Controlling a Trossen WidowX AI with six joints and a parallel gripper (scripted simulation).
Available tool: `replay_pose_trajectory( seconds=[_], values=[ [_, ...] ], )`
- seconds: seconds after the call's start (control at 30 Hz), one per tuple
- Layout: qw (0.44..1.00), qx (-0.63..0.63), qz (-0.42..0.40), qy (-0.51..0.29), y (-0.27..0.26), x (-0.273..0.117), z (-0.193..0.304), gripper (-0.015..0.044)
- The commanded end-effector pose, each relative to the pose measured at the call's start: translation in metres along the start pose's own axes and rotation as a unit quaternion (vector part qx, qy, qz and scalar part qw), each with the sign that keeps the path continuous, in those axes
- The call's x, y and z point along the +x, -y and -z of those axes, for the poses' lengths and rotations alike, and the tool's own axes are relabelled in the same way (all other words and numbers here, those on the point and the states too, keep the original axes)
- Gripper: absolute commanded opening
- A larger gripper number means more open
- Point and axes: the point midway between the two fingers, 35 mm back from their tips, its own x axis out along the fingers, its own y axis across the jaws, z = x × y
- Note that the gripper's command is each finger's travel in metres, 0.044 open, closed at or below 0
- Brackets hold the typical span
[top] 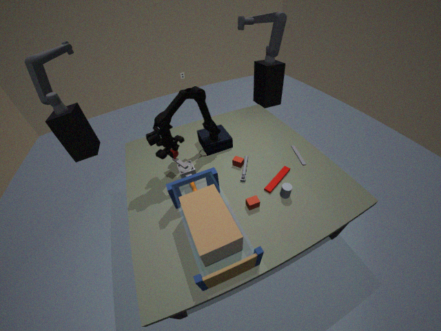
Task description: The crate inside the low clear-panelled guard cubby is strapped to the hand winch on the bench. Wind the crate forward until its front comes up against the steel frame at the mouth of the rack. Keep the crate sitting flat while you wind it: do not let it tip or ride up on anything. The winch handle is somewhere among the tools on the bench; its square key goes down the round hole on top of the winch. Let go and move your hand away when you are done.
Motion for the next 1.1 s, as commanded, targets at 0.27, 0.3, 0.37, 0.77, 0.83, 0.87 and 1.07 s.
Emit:
replay_pose_trajectory(
  seconds=[0.27, 0.3, 0.37, 0.77, 0.83, 0.87, 1.07],
  values=[
    [1.0, -0.001, -0.022, -0.001, -0.028, -0.001, 0.003, 0.0],
    [1.0, -0.001, -0.022, -0.001, -0.029, -0.002, 0.003, 0.0],
    [1.0, -0.001, -0.022, -0.001, -0.031, -0.002, 0.004, 0.0],
    [1.0, -0.002, -0.023, -0.002, -0.044, -0.002, 0.007, 0.0],
    [1.0, -0.002, -0.023, -0.002, -0.046, -0.003, 0.008, 0.0],
    [1.0, -0.002, -0.023, -0.002, -0.047, -0.003, 0.008, 0.0],
    [1.0, -0.002, -0.023, -0.002, -0.053, -0.003, 0.011, 0.0]
  ],
)
